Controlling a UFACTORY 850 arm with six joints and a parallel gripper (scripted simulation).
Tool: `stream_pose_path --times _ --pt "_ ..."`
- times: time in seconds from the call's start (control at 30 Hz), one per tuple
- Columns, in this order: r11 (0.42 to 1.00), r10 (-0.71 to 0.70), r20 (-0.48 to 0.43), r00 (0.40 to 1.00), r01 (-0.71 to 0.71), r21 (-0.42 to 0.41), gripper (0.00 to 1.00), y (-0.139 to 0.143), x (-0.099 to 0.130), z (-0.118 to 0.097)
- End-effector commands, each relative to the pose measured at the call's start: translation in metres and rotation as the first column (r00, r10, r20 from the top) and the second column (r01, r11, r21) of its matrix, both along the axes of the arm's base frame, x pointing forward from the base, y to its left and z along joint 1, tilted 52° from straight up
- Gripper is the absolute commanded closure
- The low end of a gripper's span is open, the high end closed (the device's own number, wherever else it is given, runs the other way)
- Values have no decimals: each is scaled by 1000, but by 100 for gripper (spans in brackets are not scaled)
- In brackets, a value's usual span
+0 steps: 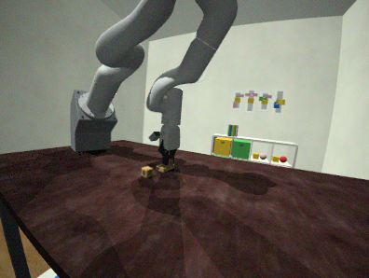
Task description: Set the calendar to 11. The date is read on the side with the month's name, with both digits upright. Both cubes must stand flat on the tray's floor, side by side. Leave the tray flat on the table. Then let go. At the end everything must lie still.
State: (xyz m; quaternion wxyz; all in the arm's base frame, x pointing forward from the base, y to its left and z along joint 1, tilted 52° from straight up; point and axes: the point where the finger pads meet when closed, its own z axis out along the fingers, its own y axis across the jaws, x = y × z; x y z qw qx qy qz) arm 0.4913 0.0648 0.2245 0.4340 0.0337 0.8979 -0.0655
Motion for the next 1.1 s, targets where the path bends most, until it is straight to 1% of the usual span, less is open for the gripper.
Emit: stream_pose_path --times 0.0,0.03,0.17,0.2,0.27,0.3,0.37,0.4,0.83,0.93,1.07 --pt "1000 0 0 1000 0 0 67 0 0 0" --pt "1000 0 0 1000 0 0 63 0 0 0" --pt "1000 0 0 1000 0 0 63 0 0 0" --pt "1000 0 0 1000 0 0 59 0 0 0" --pt "1000 0 0 1000 0 0 59 0 0 0" --pt "1000 0 0 1000 0 0 55 0 0 0" --pt "1000 0 0 1000 0 0 55 0 0 0" --pt "1000 0 0 1000 0 0 51 0 0 0" --pt "1000 0 0 1000 0 0 51 0 -1 1" --pt "1000 0 0 1000 0 0 51 1 -5 4" --pt "1000 0 0 1000 0 0 51 3 -18 14"
